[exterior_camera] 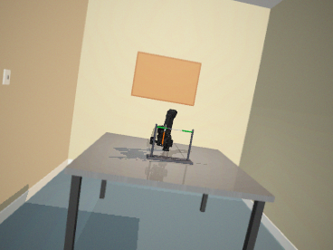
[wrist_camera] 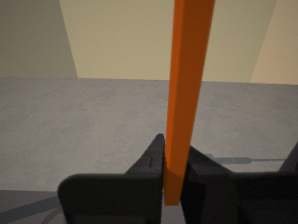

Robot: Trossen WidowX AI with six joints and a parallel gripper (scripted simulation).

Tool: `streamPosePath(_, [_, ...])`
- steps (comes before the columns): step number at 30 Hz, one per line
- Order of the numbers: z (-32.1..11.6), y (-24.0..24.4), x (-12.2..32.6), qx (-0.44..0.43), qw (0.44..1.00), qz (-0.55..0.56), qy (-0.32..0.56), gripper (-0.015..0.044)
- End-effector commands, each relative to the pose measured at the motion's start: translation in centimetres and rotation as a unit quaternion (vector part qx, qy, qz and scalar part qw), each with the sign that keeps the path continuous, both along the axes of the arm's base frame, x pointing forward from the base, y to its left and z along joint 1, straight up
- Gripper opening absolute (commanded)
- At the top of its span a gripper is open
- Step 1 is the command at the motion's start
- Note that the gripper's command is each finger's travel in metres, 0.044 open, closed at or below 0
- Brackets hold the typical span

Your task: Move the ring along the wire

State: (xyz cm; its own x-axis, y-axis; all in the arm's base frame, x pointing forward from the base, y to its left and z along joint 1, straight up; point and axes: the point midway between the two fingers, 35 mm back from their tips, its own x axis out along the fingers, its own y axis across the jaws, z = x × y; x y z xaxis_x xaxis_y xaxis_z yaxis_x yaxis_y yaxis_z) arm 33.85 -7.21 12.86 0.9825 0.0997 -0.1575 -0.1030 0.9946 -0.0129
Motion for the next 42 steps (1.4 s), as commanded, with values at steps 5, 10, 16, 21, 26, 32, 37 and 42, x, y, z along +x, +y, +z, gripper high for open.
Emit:
streamPosePath(5, [0.1, 0.0, 0.0, -0.001, 1.000, -0.002, 0.000, -0.0150])
streamPosePath(10, [0.1, 0.5, 0.0, 0.000, 1.000, -0.002, 0.000, -0.0150])
streamPosePath(16, [0.1, 1.1, -0.1, 0.000, 1.000, -0.002, 0.000, -0.0150])
streamPosePath(21, [0.1, 1.6, -0.1, 0.001, 1.000, -0.002, 0.001, -0.0150])
streamPosePath(26, [0.1, 2.1, -0.1, 0.001, 1.000, -0.002, 0.001, -0.0150])
streamPosePath(32, [0.1, 2.7, -0.2, 0.002, 1.000, -0.002, 0.001, -0.0150])
streamPosePath(37, [0.1, 3.2, -0.2, 0.002, 1.000, -0.002, 0.001, -0.0150])
streamPosePath(42, [0.1, 3.7, -0.3, 0.002, 1.000, -0.001, 0.002, -0.0150])
